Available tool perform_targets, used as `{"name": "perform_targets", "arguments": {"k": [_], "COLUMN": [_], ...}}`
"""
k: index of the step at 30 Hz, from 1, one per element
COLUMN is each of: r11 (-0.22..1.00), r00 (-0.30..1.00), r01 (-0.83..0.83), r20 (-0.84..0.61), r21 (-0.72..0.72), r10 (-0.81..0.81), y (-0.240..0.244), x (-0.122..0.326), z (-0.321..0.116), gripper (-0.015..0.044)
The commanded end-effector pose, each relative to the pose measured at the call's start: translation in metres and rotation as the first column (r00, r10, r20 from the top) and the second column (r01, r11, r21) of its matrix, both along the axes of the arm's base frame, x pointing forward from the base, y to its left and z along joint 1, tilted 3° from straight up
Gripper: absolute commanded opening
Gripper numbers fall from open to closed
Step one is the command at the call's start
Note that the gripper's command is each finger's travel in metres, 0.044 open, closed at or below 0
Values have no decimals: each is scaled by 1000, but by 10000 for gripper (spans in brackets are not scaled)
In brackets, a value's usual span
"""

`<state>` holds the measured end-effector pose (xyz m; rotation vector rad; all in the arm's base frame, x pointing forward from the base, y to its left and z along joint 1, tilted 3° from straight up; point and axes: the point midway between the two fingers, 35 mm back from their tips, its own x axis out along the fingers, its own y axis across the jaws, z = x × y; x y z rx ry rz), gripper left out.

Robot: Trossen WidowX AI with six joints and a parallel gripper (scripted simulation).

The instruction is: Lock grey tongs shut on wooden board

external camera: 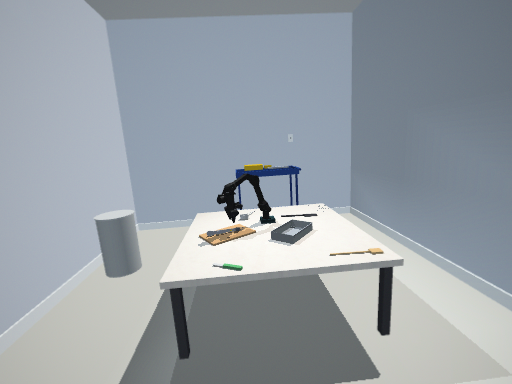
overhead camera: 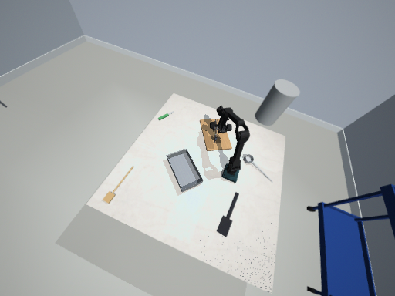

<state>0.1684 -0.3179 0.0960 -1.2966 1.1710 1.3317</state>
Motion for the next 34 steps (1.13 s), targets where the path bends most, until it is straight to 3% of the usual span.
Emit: {"name": "perform_targets", "arguments": {"k": [1, 7, 14, 22, 34], "r11": [1000, 1000, 1000, 1000, 1000], "r00": [1000, 1000, 1000, 1000, 1000], "r01": [1, 0, -1, -4, -4], "r20": [3, 3, 3, 8, 8], "r21": [2, 7, 6, -9, -9], "r10": [-1, 0, 1, 4, 4], "y": [42, 94, 95, 94, 94], "x": [-15, -37, -38, -37, -37], "z": [33, 61, 64, 108, 108], "gripper": [440, 440, 440, 440, 440]}}
